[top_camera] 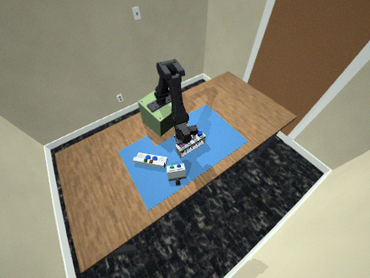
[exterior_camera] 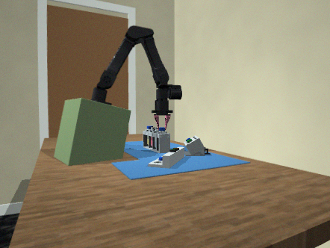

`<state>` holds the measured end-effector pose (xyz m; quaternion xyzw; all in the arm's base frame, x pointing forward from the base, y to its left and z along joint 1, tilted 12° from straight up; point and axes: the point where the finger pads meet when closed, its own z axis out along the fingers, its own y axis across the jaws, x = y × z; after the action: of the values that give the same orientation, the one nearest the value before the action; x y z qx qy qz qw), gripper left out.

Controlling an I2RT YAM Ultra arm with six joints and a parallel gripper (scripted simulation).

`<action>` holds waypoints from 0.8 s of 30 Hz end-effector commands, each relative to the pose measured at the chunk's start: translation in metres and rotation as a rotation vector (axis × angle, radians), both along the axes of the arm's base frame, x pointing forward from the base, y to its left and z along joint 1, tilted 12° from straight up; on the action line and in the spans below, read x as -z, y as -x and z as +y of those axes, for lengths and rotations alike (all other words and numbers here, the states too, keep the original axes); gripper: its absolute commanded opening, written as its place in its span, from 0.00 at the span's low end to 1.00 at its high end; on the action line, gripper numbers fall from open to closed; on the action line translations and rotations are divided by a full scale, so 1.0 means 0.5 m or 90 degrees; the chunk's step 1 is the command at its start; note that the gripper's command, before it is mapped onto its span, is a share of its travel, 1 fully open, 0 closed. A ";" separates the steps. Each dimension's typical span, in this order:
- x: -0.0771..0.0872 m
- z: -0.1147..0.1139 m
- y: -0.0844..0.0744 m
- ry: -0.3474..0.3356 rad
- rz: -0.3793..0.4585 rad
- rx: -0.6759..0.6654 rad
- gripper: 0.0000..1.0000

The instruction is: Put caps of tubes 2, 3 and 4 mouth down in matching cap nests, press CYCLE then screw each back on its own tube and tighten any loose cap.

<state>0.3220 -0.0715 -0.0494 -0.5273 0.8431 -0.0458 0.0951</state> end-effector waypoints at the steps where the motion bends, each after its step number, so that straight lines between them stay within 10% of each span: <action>1: -0.005 -0.001 -0.005 0.030 -0.009 -0.132 0.00; 8: -0.005 -0.001 -0.005 0.030 -0.009 -0.132 0.00; 9: -0.005 -0.001 -0.005 0.030 -0.009 -0.132 0.49; 21: -0.005 -0.001 -0.005 0.030 -0.009 -0.132 0.49; 24: -0.008 -0.001 -0.004 -0.004 -0.006 0.023 0.49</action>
<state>0.3220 -0.0715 -0.0497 -0.5828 0.8058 -0.0521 0.0917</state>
